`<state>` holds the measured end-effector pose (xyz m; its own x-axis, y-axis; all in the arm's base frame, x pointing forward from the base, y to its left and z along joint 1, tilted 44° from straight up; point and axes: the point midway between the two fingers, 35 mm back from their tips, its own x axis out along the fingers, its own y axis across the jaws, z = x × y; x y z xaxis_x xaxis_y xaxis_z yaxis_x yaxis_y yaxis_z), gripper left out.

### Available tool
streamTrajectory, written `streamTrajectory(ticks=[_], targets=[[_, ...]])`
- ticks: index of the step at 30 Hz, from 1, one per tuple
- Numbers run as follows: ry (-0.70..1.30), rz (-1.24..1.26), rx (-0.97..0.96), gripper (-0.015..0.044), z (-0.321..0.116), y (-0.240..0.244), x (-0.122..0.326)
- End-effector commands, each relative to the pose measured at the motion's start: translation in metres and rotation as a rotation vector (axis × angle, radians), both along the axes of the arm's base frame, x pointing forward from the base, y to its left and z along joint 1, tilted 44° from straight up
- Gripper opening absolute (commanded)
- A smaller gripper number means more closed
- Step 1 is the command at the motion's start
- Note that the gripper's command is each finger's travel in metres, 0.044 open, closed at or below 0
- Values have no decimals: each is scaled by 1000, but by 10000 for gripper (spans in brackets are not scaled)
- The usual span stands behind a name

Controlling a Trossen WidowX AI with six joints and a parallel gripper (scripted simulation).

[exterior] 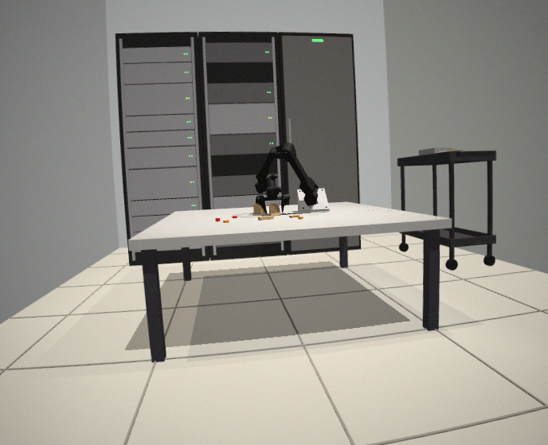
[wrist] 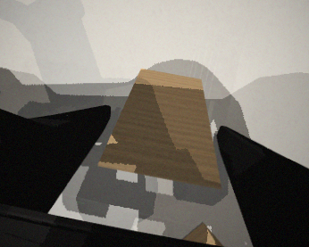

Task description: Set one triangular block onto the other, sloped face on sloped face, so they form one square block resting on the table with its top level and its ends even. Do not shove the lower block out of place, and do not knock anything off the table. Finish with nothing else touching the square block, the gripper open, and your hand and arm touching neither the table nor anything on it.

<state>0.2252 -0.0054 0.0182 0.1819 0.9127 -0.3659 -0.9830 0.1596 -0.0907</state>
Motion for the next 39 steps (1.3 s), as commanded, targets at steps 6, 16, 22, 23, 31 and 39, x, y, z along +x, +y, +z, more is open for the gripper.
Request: streamTrajectory(ticks=[6, 16, 22, 23, 31, 39], targets=[[5, -6, 8, 256, 0, 3, -1], [5, -6, 8, 131, 0, 3, -1], [1, -1, 4, 0, 2, 1, -1], [3, -2, -1, 0, 2, 1, -2], [41, -17, -179, 0, 14, 2, -3], [77, -34, -380, 0, 28, 5, -3]])
